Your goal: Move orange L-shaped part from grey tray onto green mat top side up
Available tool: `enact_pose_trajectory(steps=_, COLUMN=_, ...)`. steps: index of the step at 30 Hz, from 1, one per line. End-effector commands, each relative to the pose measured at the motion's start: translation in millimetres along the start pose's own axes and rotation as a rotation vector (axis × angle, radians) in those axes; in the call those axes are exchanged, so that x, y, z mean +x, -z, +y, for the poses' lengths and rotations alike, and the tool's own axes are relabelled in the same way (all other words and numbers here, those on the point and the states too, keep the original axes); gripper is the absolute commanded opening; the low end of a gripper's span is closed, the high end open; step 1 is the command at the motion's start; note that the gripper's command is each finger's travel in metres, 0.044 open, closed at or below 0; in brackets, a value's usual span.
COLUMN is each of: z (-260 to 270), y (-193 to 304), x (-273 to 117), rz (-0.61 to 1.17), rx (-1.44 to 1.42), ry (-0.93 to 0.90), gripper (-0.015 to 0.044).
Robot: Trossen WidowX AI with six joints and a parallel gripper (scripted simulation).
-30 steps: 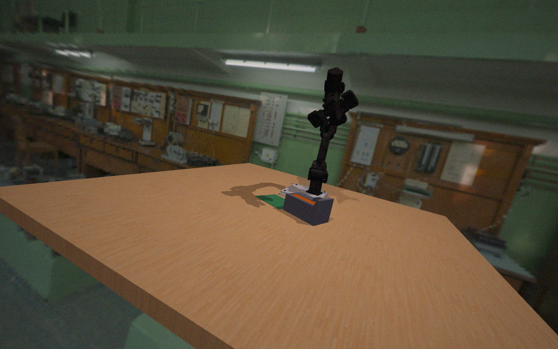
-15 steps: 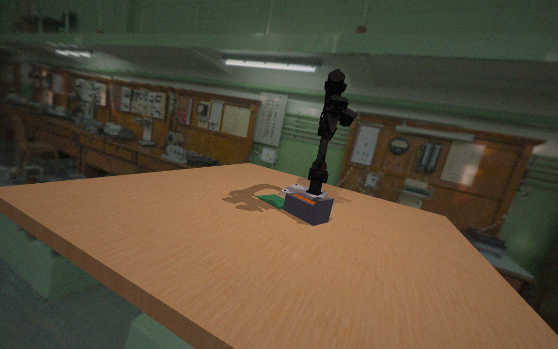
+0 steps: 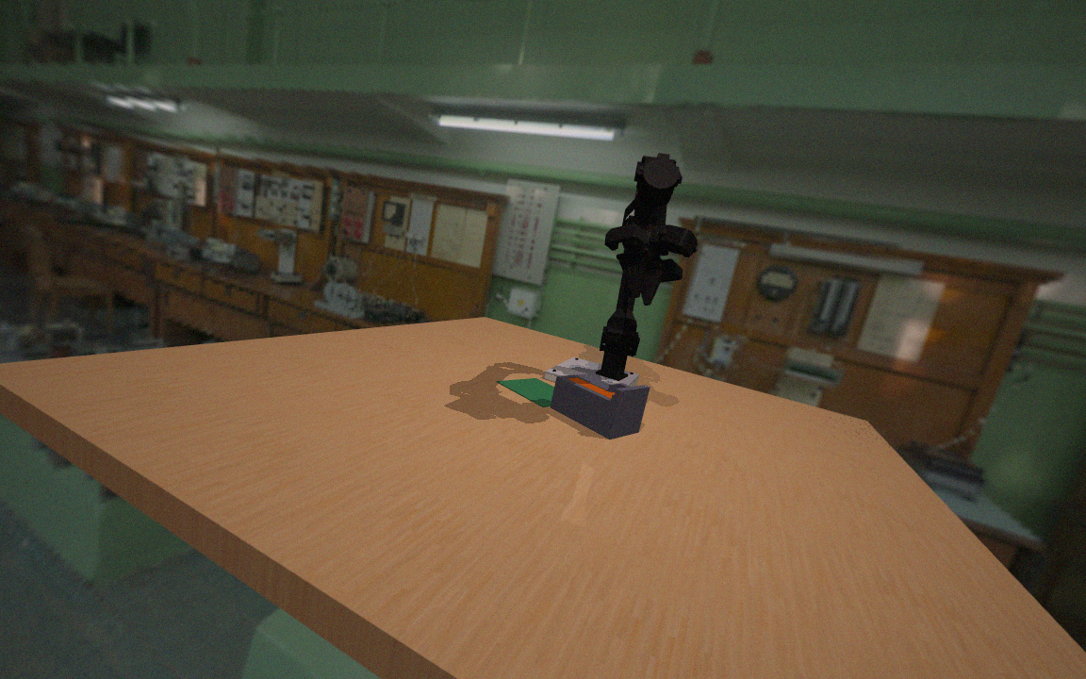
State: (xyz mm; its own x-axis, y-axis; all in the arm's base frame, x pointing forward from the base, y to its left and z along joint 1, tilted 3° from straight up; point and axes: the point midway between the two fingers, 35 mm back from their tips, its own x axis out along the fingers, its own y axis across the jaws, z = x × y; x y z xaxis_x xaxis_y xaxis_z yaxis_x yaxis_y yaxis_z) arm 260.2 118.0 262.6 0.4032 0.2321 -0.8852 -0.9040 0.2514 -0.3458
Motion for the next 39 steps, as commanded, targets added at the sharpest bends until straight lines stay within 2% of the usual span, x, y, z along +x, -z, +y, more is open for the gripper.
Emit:
enact_pose_trajectory(steps=1, z=9.0, y=0.1, x=66.6, rz=0.281, rx=0.785, ry=-0.105, gripper=0.018)
enact_pose_trajectory(steps=18, z=17.7, y=2.1, x=94.5, rz=0.468, rx=1.581, ry=0.031, gripper=0.018)
enact_pose_trajectory(steps=39, z=18.1, y=2.5, x=96.5, rz=0.469, rx=1.595, ry=0.034, gripper=0.018)
